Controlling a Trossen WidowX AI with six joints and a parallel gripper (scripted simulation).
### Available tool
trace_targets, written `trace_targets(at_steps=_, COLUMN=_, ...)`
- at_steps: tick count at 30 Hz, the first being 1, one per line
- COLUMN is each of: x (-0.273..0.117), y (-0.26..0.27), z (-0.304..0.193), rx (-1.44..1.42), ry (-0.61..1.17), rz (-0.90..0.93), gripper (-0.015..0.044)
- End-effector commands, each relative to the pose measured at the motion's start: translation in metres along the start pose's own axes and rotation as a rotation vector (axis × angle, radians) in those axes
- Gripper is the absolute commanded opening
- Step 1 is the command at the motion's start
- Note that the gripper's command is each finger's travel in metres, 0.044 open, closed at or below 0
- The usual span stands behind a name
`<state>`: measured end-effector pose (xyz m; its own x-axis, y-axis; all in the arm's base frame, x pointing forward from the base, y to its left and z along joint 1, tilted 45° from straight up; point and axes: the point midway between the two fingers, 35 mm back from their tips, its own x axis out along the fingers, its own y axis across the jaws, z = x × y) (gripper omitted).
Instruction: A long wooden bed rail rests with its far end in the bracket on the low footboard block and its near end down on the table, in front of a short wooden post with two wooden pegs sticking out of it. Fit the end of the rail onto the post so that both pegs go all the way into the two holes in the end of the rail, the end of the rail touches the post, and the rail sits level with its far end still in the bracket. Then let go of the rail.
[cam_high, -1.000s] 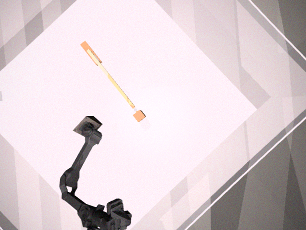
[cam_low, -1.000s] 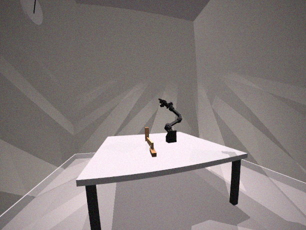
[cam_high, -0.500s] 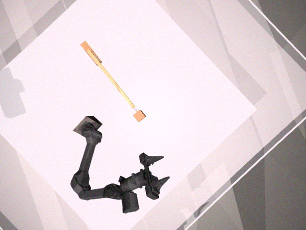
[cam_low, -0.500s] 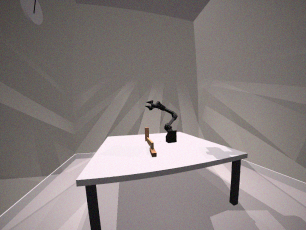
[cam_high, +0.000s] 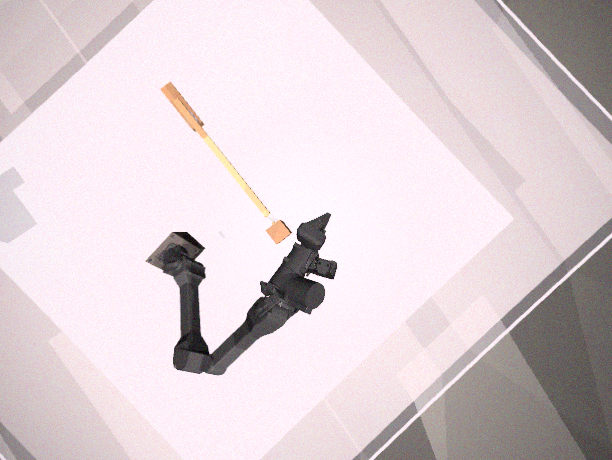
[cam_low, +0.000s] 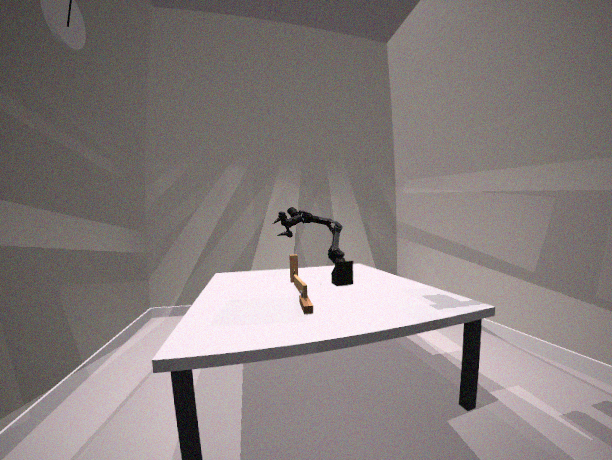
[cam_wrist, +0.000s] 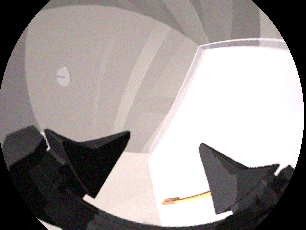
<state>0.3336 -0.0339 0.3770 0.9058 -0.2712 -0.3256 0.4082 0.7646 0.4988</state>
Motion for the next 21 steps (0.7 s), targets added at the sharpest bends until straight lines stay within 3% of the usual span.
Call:
trace_targets(at_steps=1, x=0.038, y=-0.026, z=-0.053, rx=-0.344, ry=0.162, rz=-0.147, gripper=0.0440)
trace_targets(at_steps=12, x=0.081, y=-0.112, z=-0.186, rx=-1.358, ry=0.768, rz=-0.315, gripper=0.0440)
trace_targets(at_steps=21, x=0.071, y=-0.184, z=-0.261, rx=-2.189, ry=1.458, rz=-0.125, gripper=0.0440)
